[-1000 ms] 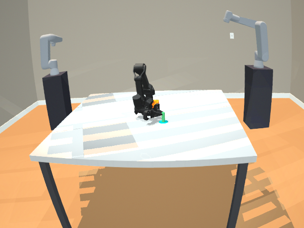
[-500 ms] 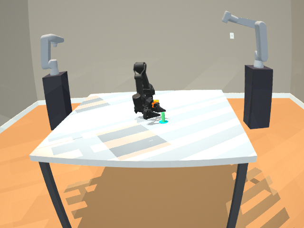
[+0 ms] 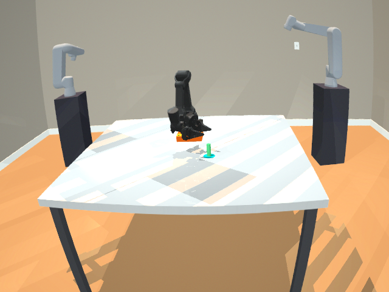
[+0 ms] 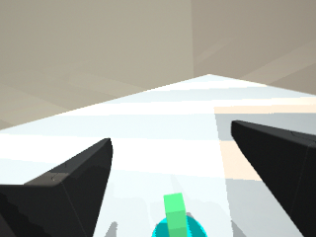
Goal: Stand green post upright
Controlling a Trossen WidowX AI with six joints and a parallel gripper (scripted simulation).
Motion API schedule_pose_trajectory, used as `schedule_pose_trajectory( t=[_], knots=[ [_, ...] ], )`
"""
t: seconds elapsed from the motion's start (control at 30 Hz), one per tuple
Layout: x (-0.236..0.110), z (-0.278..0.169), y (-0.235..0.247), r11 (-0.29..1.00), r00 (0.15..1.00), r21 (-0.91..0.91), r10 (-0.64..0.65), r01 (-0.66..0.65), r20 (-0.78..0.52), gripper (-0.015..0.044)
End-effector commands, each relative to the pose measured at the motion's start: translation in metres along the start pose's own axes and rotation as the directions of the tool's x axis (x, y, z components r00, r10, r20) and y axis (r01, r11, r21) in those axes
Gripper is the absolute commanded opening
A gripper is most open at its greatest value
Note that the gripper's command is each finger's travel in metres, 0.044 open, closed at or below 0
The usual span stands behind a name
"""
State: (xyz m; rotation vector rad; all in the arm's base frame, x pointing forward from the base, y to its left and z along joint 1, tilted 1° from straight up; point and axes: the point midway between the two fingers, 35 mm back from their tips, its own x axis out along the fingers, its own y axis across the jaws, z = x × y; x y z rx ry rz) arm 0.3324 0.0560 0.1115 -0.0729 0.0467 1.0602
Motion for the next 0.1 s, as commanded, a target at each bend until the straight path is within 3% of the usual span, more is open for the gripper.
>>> schedule_pose_trajectory(
  t=[0.0,0.07],
  knots=[
    [-0.002,0.0136,0.0028,1.0,1.0,-0.008,0.004,-0.004,0.003,0.04],
    [-0.0014,0.0143,0.0018,1.0,1.0,-0.005,0.002,-0.002,0.0,0.04]
  ],
)
